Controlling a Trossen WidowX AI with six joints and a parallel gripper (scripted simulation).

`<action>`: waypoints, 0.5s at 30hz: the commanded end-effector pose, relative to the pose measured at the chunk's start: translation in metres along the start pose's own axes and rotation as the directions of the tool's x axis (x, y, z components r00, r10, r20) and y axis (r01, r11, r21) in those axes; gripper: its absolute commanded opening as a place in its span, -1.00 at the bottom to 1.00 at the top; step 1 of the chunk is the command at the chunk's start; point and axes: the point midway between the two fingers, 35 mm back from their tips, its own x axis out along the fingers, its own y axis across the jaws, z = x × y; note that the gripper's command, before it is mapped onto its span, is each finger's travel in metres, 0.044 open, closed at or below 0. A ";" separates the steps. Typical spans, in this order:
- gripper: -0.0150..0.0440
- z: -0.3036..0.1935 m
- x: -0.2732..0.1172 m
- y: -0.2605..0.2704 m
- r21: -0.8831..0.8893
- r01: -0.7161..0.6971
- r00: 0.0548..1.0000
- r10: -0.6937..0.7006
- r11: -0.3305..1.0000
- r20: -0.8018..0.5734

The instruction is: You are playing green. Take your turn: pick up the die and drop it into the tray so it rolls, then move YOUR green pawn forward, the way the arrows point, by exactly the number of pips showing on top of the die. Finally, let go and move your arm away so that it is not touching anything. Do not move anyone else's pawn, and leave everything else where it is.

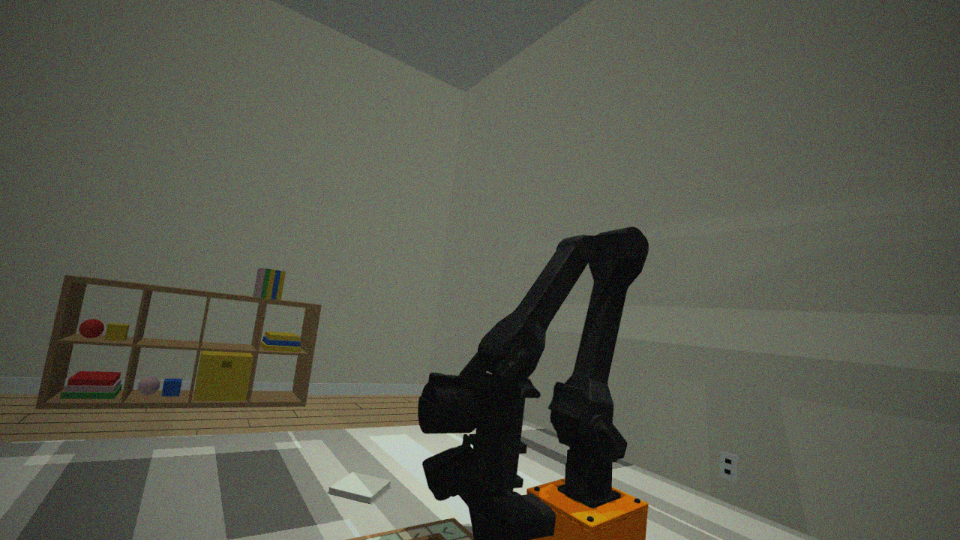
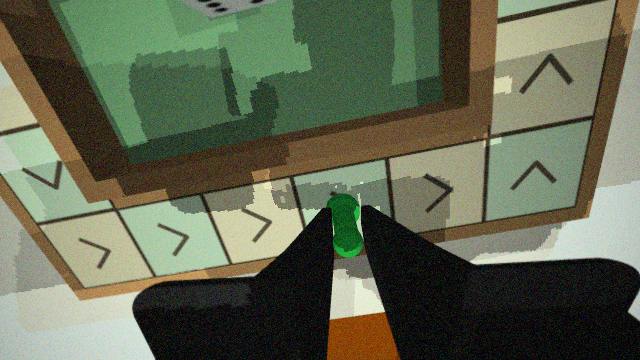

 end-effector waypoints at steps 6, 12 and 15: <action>-0.48 -0.001 0.001 0.001 -0.003 -0.005 1.000 0.005 1.000 -0.003; -0.49 0.005 -0.016 0.001 -0.003 -0.005 1.000 0.005 1.000 -0.002; -0.49 0.009 -0.032 0.001 -0.003 -0.005 1.000 0.005 1.000 -0.002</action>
